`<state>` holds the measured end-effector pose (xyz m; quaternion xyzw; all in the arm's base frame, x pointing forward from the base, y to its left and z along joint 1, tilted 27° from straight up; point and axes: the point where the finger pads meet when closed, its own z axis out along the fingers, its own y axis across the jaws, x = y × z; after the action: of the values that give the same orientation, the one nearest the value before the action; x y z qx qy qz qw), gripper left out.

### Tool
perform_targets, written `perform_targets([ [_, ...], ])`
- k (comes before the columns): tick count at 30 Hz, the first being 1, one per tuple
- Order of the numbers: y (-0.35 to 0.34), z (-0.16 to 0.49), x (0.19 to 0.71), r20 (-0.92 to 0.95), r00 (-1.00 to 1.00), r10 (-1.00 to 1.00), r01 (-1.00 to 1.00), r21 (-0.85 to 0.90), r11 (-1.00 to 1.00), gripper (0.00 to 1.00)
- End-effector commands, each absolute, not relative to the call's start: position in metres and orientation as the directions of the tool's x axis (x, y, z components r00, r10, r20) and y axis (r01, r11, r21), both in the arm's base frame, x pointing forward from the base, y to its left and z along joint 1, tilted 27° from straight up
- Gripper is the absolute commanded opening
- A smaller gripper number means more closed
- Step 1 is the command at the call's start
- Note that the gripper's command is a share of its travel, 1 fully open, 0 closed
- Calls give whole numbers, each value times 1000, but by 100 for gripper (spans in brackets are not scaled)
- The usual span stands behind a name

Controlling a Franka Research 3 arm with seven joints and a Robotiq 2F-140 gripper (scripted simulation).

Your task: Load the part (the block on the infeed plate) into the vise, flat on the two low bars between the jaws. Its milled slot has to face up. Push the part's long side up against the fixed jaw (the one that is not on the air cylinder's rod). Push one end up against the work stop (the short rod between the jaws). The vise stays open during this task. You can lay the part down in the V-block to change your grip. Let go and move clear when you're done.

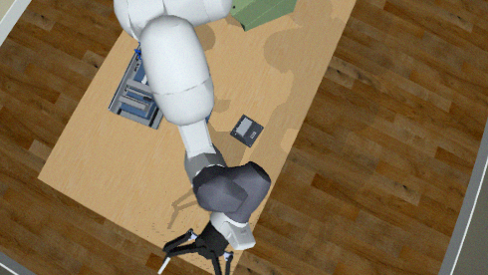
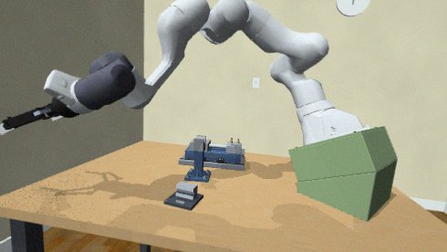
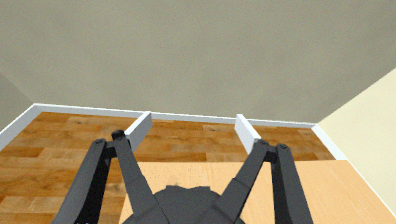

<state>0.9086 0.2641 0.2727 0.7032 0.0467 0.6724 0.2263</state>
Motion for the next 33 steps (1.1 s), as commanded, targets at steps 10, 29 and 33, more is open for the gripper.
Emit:
perform_targets([
  [10, 264, 273, 909, 925, 91, 370, -239, 381, -893, 100],
  [29, 246, 267, 863, 985, 166, 37, -340, 93, -936, 100],
  [33, 243, 263, 848, 982, 180, -55, -374, 16, -927, 100],
])
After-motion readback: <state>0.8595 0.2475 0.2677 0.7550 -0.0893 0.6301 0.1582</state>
